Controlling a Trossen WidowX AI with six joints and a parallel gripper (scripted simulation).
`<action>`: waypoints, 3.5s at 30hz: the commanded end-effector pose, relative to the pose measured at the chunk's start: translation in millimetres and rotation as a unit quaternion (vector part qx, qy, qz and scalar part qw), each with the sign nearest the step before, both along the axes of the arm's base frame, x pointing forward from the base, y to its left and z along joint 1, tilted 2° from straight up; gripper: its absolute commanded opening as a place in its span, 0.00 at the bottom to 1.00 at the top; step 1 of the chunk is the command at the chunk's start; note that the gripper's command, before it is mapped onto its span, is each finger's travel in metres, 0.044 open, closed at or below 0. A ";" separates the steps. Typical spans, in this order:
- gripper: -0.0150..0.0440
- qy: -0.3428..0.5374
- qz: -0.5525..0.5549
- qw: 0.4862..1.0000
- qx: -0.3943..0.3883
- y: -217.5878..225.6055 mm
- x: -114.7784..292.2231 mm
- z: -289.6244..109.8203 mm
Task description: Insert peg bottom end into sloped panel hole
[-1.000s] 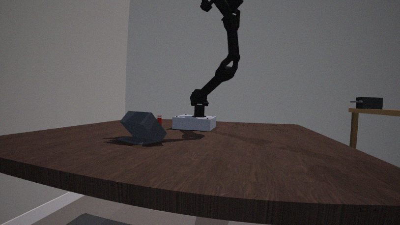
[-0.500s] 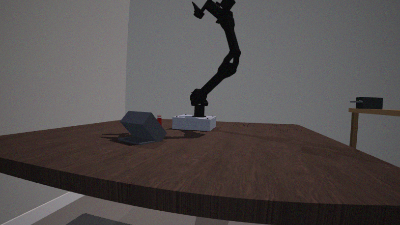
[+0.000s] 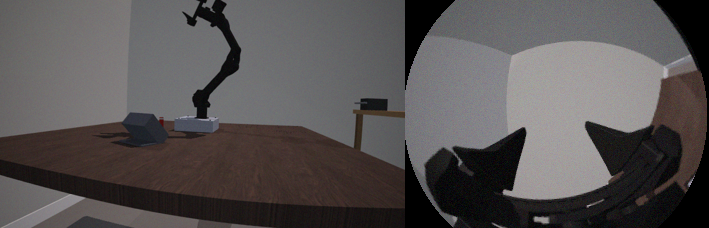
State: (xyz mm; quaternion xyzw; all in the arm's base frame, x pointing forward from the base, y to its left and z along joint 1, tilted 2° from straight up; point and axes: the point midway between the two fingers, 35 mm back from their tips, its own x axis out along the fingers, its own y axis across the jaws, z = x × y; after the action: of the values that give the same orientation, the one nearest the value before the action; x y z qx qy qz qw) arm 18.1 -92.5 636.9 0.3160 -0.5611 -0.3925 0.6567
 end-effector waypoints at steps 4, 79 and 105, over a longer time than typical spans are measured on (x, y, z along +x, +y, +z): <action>1.00 0.018 0.017 0.998 0.050 -37.9 -0.7 -17.5; 1.00 0.514 0.344 0.711 0.334 -163.8 240.3 -322.2; 1.00 0.729 0.447 0.435 0.283 -77.1 300.5 -461.5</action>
State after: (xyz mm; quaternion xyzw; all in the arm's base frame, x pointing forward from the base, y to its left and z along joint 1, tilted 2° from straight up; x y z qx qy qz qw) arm 316.4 -179.7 189.8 0.3086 0.4563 -0.2822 0.7855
